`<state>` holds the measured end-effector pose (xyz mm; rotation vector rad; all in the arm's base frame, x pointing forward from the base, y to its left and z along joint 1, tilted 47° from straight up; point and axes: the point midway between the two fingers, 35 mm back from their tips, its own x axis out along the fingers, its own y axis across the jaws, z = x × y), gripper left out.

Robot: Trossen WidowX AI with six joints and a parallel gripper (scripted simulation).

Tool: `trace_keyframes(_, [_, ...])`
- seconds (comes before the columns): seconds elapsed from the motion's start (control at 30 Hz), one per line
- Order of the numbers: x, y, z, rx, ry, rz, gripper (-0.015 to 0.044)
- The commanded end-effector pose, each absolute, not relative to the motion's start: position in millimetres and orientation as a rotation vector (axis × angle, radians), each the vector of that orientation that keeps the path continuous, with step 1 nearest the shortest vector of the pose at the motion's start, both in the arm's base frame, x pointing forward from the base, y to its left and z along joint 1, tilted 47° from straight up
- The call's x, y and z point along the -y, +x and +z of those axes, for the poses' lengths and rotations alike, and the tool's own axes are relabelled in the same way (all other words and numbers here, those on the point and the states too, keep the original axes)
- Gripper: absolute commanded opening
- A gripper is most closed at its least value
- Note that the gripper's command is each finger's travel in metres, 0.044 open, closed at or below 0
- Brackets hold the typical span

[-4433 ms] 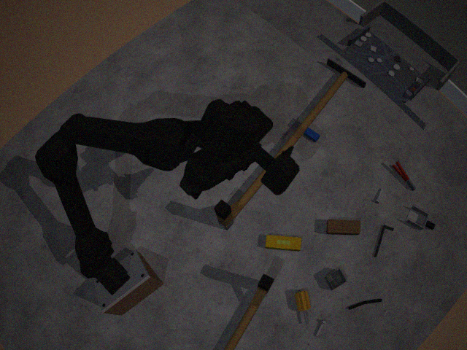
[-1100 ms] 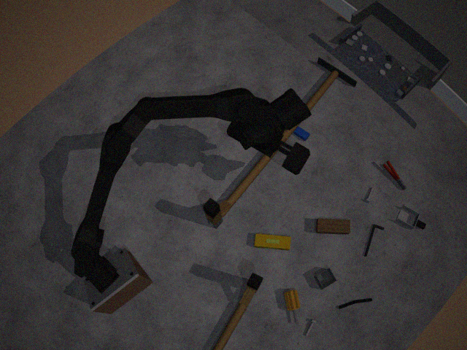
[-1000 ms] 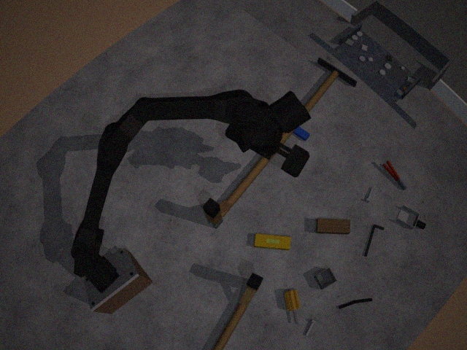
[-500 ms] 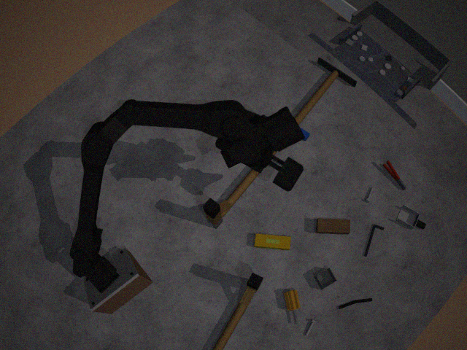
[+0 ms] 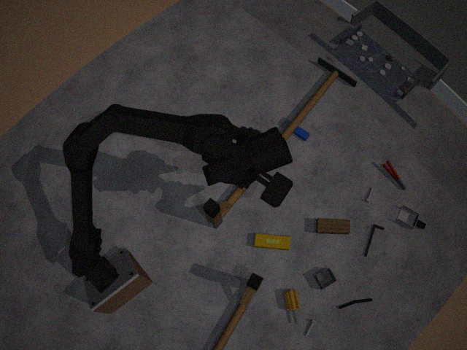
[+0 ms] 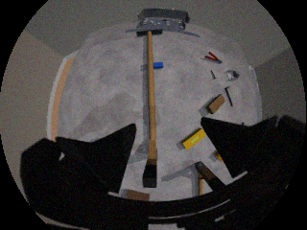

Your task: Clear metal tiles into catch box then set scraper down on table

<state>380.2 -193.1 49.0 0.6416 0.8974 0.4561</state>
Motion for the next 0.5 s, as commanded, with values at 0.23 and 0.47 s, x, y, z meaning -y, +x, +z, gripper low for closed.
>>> trace_keyframes(0.23, [198, 344, 53, -0.856, 0.648, 0.432, 0.0440])
trace_keyframes(0.47, [198, 322, 55, -0.830, 0.662, 0.418, 0.0440])
